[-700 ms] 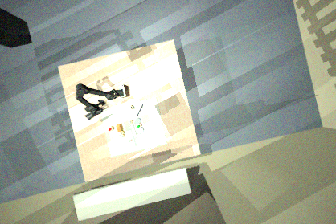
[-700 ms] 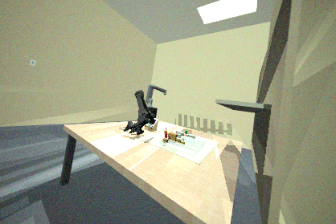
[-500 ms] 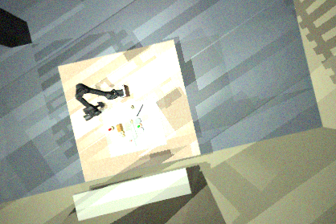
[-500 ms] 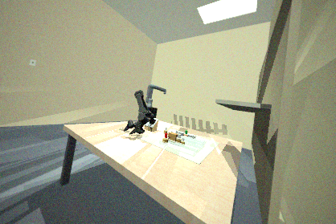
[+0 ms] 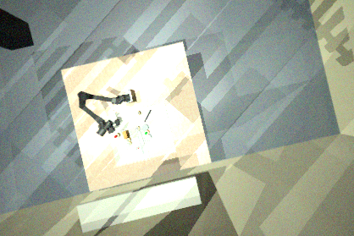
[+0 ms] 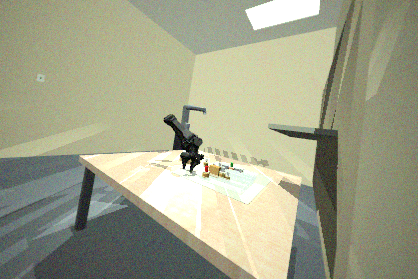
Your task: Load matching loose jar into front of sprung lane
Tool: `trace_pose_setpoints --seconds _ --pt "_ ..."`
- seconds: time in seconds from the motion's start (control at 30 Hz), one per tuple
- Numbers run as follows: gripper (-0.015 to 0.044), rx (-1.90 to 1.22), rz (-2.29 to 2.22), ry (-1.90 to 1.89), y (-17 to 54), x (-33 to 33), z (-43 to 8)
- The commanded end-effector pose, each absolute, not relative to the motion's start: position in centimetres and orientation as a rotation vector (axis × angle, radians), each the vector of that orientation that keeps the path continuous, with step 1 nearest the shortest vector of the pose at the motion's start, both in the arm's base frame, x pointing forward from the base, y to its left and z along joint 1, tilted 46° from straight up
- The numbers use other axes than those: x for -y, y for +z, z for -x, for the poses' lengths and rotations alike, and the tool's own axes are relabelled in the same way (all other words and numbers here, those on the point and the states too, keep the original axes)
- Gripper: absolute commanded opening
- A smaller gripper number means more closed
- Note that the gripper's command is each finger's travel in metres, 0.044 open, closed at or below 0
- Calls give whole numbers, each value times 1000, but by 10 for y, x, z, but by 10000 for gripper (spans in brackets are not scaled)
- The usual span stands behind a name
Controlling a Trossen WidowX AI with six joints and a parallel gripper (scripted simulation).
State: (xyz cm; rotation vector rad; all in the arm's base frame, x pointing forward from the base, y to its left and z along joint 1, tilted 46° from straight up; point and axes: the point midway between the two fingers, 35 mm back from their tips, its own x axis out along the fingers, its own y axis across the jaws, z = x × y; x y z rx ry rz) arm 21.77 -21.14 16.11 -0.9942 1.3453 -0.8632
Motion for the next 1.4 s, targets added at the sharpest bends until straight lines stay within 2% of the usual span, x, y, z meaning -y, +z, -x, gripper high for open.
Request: trace_pose_setpoints --seconds 0.0,0.17,0.33,0.73,1.1,1.37 --pt "440 -1284 921 -710 128 169 -249" --pt "440 -1277 783 -543 82 100 -267" --pt "440 -1328 684 -467 50 45 -260" --pt "440 -1492 594 -597 11 -52 -183" --pt "440 -1496 601 -644 11 -58 -171" --pt "440 -1495 602 -645 -18 -29 -170"
